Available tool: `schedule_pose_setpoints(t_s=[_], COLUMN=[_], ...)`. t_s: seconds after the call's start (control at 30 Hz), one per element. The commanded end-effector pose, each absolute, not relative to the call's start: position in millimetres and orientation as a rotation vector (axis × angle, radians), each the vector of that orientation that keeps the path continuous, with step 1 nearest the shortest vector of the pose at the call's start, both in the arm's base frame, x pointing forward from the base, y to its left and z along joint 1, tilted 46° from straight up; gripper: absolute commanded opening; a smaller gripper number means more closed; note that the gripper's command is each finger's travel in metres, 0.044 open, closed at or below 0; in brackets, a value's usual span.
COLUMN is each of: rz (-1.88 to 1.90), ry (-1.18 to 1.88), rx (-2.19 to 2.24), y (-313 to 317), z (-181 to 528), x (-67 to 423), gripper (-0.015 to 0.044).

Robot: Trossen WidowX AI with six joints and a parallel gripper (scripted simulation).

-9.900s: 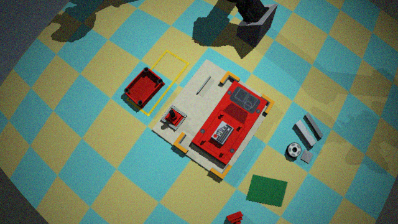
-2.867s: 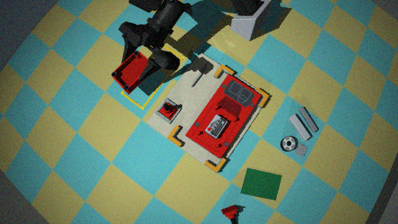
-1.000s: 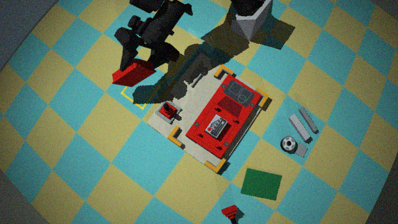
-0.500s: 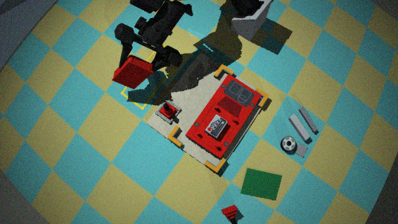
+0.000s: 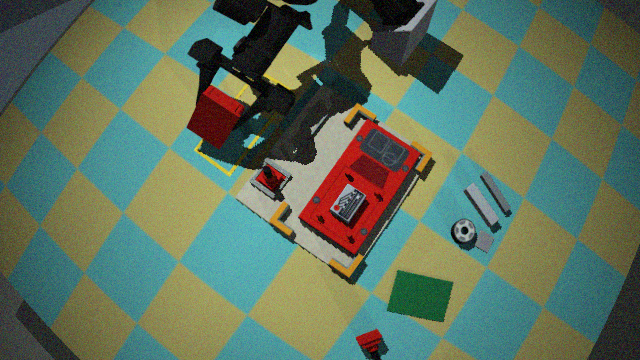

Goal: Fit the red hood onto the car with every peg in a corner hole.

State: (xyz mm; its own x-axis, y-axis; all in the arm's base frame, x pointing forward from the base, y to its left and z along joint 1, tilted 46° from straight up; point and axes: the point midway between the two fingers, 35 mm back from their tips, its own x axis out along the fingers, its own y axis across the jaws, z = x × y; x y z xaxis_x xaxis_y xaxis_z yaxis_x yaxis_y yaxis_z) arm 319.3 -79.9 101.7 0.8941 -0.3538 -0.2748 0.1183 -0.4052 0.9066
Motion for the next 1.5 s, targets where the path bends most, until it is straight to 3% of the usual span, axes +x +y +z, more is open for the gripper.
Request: schedule_pose_setpoints(t_s=[0.0, 0.53, 1.1, 1.47], rz=[-0.524, -0.511, -0.490, -0.503], ry=[-0.198, -0.260, -0.258, -0.259], rx=[2.054, 2.230, 2.247, 2.265], y=[-84.5, -99.4, -98.6, -79.3], z=[92.1, 80.4, 82.6, 103.0], x=[316.7, 311.1, 312.1, 303.5], gripper=[0.0000, 0.0000, 0.0440, 0.0440])
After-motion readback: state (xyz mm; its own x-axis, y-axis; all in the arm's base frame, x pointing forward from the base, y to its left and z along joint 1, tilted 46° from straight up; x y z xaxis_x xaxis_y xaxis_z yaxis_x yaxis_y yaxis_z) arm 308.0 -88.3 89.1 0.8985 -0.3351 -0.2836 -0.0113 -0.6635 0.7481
